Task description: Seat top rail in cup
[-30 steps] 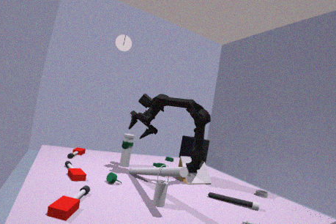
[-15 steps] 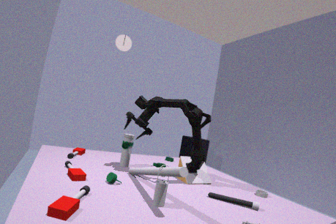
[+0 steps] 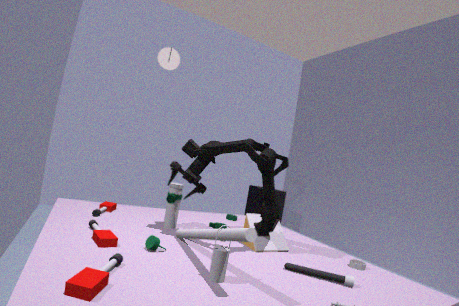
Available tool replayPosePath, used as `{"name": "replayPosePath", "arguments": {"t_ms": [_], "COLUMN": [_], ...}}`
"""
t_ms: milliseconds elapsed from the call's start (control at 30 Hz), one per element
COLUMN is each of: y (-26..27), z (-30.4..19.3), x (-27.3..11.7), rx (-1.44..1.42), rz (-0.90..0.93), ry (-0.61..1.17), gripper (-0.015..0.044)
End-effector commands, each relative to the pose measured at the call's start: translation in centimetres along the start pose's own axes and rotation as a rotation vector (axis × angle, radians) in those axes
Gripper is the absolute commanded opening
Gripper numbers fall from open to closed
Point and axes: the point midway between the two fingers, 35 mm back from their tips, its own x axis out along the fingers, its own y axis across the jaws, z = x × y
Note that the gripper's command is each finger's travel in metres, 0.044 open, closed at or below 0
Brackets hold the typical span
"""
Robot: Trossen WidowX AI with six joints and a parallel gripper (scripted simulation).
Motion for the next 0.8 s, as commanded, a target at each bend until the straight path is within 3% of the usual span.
{"name": "replayPosePath", "arguments": {"t_ms": [0, 767], "y": [0.2, 0.1], "z": [0.0, 0.0], "x": [0.8, 4.6], "rx": [0.005, 0.005], "rz": [0.008, 0.007], "ry": [0.003, 0.002], "gripper": [0.0440, 0.0440]}}
